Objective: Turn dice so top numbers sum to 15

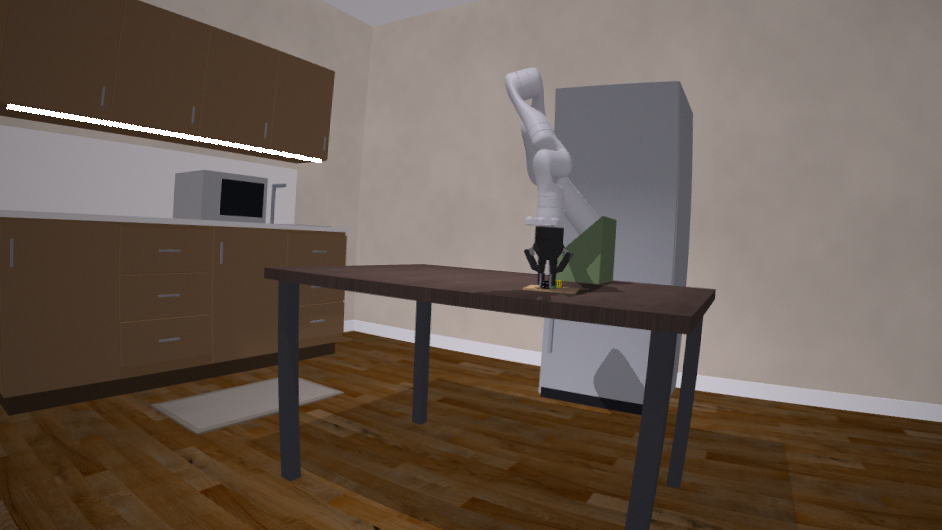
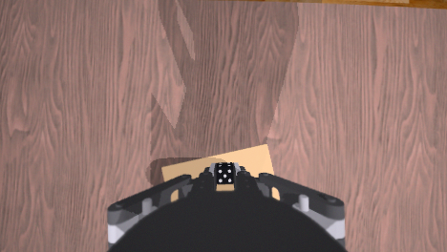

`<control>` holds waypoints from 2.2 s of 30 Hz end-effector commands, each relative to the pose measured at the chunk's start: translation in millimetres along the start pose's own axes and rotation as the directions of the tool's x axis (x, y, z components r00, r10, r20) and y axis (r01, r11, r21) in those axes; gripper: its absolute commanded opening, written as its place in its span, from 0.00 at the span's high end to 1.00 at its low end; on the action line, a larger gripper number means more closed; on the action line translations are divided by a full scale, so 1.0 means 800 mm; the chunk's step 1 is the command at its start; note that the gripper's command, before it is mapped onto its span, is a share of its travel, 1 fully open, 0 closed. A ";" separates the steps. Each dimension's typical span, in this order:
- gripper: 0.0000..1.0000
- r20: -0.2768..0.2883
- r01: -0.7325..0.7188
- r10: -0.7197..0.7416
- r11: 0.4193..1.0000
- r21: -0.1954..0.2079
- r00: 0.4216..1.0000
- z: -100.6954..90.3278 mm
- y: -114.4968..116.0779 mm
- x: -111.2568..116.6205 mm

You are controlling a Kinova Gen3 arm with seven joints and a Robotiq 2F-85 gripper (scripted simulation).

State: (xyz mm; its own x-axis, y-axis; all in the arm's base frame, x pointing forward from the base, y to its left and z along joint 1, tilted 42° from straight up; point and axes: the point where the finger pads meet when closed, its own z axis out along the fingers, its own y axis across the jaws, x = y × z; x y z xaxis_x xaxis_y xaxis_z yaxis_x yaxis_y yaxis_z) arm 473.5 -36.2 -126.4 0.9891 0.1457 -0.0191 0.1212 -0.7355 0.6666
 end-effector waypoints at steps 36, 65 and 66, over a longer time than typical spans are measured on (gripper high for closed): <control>0.85 -0.001 0.000 0.000 1.000 0.001 1.000 0.002 0.000 0.001; 0.65 -0.001 0.000 0.000 1.000 0.001 1.000 0.002 0.000 0.001; 0.65 -0.001 0.000 0.000 1.000 0.001 1.000 0.002 0.000 0.001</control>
State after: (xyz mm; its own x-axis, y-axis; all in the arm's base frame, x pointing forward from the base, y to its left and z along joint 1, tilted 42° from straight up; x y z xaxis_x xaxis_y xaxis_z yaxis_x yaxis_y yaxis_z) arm 473.5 -38.1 -128.3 0.9892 0.1454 -0.0197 0.1213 -0.7352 0.6669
